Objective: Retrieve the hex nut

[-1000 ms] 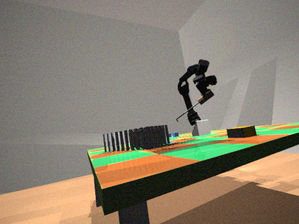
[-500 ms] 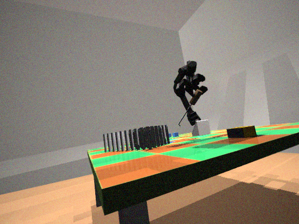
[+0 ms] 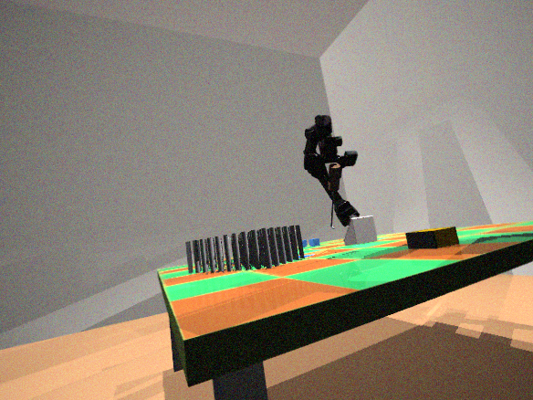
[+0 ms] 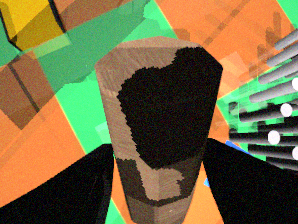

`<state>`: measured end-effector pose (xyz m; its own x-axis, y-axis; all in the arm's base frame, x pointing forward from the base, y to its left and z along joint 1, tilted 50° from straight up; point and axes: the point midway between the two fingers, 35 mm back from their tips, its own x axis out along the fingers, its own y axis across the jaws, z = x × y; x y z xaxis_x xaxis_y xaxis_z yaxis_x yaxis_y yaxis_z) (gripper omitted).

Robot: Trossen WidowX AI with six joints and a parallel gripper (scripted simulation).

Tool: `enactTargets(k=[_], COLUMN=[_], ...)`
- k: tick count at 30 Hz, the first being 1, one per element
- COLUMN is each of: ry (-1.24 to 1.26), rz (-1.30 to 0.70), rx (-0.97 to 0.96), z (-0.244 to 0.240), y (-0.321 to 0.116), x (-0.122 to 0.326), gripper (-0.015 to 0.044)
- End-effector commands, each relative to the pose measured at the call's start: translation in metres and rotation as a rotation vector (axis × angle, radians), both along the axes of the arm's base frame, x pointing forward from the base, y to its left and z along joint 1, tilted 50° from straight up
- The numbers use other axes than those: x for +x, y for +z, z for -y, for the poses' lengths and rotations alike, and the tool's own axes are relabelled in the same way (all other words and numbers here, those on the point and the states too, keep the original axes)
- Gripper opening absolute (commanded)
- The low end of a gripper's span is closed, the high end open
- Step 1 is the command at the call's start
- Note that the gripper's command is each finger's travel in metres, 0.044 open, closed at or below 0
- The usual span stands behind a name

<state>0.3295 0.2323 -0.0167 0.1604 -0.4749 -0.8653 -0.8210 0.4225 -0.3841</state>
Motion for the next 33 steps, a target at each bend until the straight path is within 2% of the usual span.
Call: enactTargets(k=[1, 33], ry=[-0.106, -1.076], rz=[0.056, 0.541], rx=[0.027, 0.212], z=[0.007, 0.091], y=[0.011, 0.09], x=[0.005, 0.034], gripper=[0.0, 0.0])
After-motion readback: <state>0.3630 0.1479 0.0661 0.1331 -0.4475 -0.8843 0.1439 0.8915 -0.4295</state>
